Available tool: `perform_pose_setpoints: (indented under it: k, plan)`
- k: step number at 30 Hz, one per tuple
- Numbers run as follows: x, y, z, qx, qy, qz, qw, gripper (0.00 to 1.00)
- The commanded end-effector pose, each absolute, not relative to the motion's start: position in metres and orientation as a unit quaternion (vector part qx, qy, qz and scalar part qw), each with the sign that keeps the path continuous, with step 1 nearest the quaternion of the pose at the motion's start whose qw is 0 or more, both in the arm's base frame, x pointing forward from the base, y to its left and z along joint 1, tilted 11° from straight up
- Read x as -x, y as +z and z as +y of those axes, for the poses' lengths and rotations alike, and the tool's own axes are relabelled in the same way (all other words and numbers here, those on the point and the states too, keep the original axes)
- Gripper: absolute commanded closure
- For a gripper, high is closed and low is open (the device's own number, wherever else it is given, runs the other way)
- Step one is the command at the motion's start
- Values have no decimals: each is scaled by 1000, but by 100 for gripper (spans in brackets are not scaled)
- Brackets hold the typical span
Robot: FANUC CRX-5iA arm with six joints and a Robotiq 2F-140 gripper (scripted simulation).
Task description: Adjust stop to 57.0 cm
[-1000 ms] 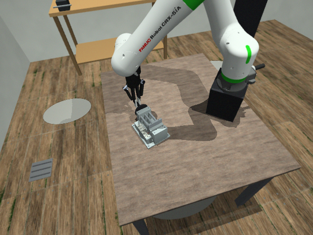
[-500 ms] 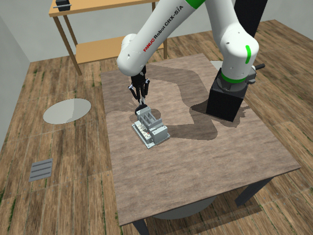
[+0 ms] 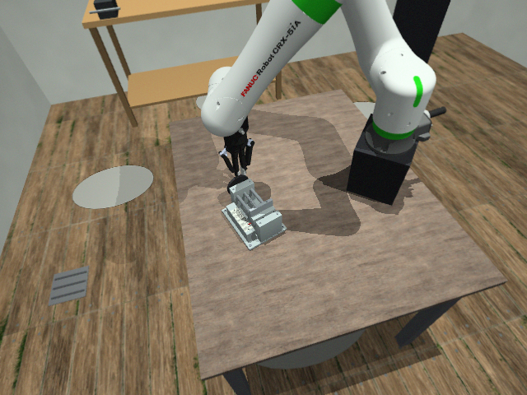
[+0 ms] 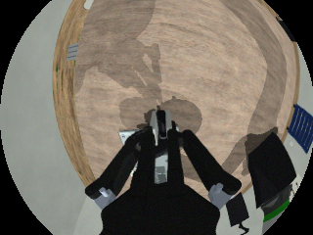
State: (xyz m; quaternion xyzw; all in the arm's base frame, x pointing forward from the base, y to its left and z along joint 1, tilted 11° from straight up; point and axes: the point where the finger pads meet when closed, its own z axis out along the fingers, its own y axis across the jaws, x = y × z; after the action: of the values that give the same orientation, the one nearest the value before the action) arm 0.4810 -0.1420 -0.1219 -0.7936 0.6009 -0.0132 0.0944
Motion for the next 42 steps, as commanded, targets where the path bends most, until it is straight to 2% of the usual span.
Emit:
perform_pose_setpoints:
  k: [1, 22, 42]
  plan:
    - [-483, -126, -141, 794, -13, 601, 94, 96]
    - [-516, -138, -130, 794, -13, 601, 94, 96]
    - [-538, -103, -127, 794, -13, 601, 94, 96]
